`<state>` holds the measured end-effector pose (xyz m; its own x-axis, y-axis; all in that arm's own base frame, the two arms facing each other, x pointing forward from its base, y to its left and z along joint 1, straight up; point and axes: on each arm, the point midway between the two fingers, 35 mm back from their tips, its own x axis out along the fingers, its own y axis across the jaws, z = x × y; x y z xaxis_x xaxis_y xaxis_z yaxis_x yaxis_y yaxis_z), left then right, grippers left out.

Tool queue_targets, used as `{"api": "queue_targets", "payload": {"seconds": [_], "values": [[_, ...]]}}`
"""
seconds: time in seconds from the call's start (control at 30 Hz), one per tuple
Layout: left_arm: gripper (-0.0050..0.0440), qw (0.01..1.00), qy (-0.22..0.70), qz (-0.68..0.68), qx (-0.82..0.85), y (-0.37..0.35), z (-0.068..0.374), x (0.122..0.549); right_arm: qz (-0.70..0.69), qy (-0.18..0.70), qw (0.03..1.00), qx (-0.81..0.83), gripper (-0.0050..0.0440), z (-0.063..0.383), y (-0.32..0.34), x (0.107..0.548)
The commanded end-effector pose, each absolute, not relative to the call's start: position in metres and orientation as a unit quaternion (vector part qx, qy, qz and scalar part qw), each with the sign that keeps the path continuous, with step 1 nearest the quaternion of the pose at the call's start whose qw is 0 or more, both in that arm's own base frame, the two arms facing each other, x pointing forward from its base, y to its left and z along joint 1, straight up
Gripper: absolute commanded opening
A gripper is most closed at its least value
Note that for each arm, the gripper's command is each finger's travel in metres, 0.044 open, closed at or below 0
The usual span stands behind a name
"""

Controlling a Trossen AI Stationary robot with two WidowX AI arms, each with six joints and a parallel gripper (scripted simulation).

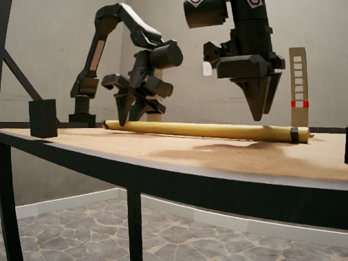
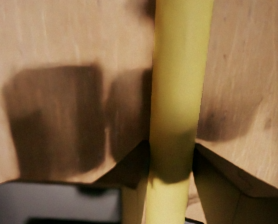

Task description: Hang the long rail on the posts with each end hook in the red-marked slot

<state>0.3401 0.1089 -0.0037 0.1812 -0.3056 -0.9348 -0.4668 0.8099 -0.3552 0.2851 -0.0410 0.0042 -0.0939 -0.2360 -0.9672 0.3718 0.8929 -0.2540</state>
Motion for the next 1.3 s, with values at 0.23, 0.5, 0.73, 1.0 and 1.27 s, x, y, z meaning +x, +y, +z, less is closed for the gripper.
{"api": "queue_targets", "payload": {"seconds": [0.23, 0.5, 0.73, 1.0, 1.27], "values": [[-0.0050, 0.711, 0.632, 0.055, -0.302, 0.110, 0.001, 0.343, -0.244, 0.701, 0.669, 0.039, 0.0225, -0.004, -0.046, 0.283], [-0.0050, 0.711, 0.632, 0.055, -0.302, 0.110, 0.001, 0.343, -0.242, 0.701, 0.669, 0.038, 0.0225, -0.013, -0.048, 0.282], [-0.0050, 0.711, 0.632, 0.055, -0.302, 0.110, 0.001, 0.343, -0.242, 0.701, 0.669, 0.038, 0.0225, -0.023, -0.051, 0.281], [-0.0050, 0.711, 0.632, 0.055, -0.302, 0.110, 0.001, 0.343, -0.242, 0.701, 0.670, 0.038, 0.0206, -0.029, -0.052, 0.281], [-0.0050, 0.711, 0.632, 0.055, -0.302, 0.110, 0.001, 0.343, -0.241, 0.694, 0.677, 0.042, 0.0166, -0.024, -0.051, 0.286]]}}
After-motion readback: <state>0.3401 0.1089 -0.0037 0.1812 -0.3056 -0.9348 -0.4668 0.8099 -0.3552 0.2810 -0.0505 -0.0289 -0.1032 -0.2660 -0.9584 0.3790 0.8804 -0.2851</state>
